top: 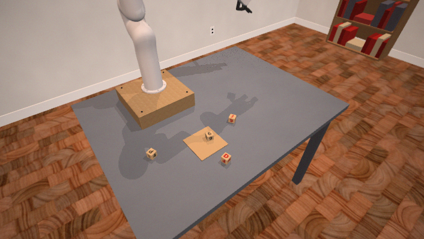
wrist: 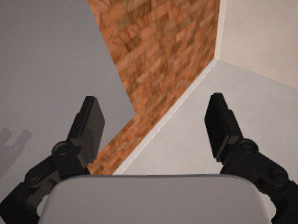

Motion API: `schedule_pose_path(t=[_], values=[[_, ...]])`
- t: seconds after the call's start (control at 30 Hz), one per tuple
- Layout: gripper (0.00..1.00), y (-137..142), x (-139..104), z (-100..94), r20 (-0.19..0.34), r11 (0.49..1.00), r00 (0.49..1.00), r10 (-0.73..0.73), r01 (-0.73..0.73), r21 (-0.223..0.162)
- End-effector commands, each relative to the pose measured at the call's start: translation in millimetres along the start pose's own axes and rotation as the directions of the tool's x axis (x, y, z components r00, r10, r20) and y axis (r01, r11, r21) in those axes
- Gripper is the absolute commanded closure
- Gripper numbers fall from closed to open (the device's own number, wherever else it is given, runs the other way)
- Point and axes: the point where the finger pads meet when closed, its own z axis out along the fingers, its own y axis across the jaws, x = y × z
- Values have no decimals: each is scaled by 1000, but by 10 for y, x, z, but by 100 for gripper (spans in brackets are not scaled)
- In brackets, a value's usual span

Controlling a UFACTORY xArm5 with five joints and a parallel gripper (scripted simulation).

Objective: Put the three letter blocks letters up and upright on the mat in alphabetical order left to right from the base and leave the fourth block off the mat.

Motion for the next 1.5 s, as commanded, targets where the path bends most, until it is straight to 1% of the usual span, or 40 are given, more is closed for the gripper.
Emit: schedule_pose_path(t=[0.0, 0.57, 0.6, 0.63, 0.67, 0.73, 0.87, 1.03, 1.1, 1.13, 1.23, 1.33, 1.47], values=[[0, 21, 1, -10, 0, 1000, 1000, 0, 0, -4], [0, 16, -8, -7, 1, 1000, 1000, 2, -2, -3], [0, -13, -61, 14, 8, 1000, 1000, 17, -17, 5], [0, -86, -188, 62, 25, 998, 998, 51, -52, 23], [0, -214, -401, 135, 56, 992, 993, 109, -112, 52], [0, -294, -529, 175, 75, 987, 987, 143, -148, 68], [0, -563, -923, 277, 140, 958, 958, 250, -266, 111], [0, -911, -1373, 356, 223, 902, 902, 370, -406, 146], [0, -911, -1373, 356, 223, 902, 902, 370, -406, 146], [0, -1121, -1616, 381, 271, 861, 860, 433, -483, 158], [0, -1289, -1796, 391, 309, 825, 822, 478, -541, 163], [0, -1532, -2038, 391, 361, 768, 762, 537, -619, 164], [0, -1850, -2323, 369, 425, 686, 675, 603, -711, 156]])
